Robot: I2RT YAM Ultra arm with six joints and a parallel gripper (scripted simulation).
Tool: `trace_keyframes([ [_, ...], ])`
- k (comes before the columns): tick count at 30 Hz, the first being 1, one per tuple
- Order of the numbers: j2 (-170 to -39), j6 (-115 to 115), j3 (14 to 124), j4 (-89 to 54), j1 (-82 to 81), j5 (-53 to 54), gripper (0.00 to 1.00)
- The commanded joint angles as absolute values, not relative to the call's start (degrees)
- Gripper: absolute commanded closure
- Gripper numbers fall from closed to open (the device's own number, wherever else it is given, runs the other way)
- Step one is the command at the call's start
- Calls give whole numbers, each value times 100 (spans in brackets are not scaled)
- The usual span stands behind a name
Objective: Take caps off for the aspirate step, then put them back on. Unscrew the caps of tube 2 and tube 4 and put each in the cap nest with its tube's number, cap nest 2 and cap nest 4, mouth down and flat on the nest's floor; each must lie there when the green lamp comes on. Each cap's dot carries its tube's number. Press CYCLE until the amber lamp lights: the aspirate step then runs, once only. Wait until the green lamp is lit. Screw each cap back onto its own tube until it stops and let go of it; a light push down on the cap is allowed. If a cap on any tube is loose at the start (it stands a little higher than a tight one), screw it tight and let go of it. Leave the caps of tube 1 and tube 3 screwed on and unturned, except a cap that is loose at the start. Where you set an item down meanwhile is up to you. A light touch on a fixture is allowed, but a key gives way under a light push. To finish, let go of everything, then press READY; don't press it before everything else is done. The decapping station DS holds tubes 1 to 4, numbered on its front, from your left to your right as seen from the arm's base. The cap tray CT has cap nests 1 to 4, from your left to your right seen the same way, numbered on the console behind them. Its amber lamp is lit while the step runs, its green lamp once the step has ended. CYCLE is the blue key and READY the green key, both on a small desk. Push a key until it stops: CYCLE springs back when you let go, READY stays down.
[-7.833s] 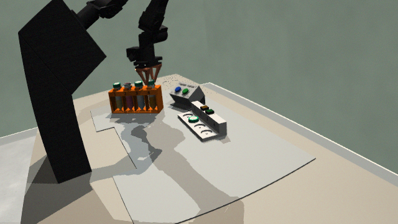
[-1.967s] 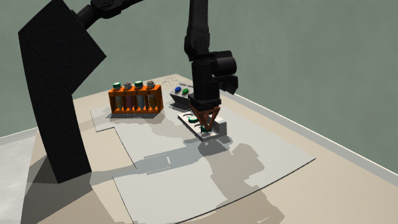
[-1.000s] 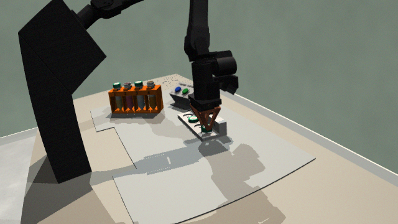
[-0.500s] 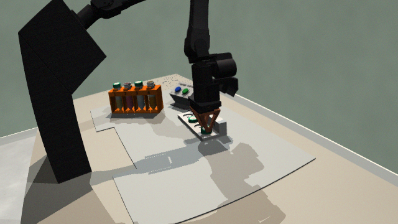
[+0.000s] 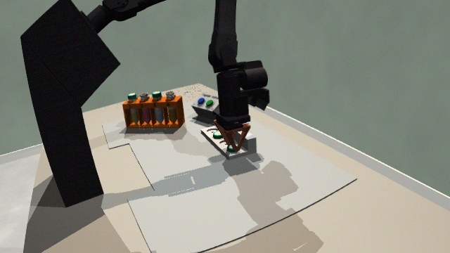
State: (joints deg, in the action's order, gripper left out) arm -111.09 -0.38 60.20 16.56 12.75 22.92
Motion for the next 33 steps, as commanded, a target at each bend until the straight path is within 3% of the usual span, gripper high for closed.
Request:
trace_keyframes([
  [1,-11078,-35,6029,1662,1292,2276,53],
  [12,-11078,-35,6029,1662,1292,2276,53],
  [33,-9073,-478,4930,565,1984,2843,53],
])
